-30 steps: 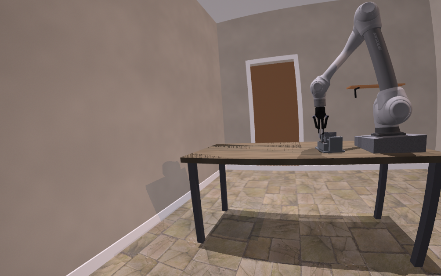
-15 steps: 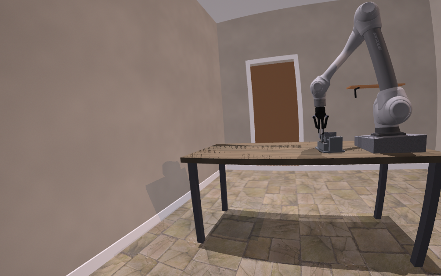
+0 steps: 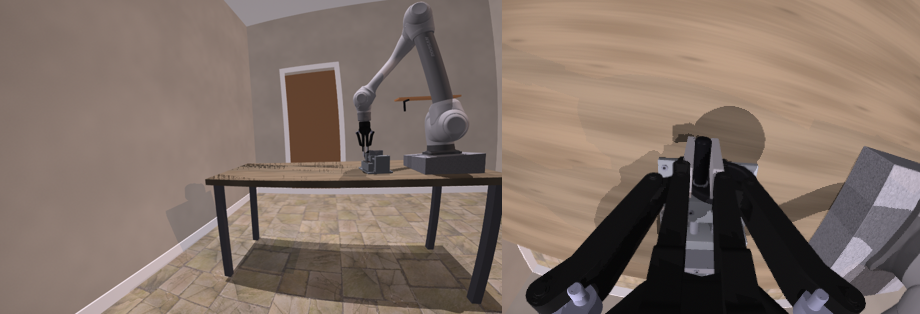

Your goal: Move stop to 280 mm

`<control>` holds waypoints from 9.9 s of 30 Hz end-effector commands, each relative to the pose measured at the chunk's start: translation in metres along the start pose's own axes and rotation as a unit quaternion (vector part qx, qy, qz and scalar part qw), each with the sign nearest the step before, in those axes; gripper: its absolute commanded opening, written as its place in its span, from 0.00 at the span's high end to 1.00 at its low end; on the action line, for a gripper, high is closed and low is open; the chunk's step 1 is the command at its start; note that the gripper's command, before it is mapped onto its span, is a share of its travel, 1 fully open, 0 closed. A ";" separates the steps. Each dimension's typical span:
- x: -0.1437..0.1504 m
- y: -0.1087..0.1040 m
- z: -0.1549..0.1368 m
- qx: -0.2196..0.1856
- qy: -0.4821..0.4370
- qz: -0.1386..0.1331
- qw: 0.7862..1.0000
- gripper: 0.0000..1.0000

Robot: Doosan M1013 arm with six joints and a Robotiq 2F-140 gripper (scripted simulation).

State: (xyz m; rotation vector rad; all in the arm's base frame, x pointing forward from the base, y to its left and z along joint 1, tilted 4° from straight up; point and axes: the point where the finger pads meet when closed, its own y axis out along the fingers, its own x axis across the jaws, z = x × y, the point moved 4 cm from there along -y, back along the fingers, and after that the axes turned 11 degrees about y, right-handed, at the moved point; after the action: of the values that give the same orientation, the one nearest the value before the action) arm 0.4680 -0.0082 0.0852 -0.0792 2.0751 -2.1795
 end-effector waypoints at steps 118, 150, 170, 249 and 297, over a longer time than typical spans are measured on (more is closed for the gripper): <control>0.022 0.042 0.004 0.000 0.000 0.000 1.000 0.96; 0.003 -0.005 0.001 0.000 0.000 0.000 1.000 0.96; 0.036 -0.011 0.007 0.000 0.000 0.000 1.000 0.96; -0.003 0.022 -0.001 0.000 0.000 0.000 1.000 0.96; -0.001 0.002 0.000 0.000 0.000 0.000 1.000 0.96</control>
State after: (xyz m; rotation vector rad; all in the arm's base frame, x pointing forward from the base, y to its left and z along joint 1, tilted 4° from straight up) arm 0.4697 -0.0079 0.0822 -0.0794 2.0751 -2.1796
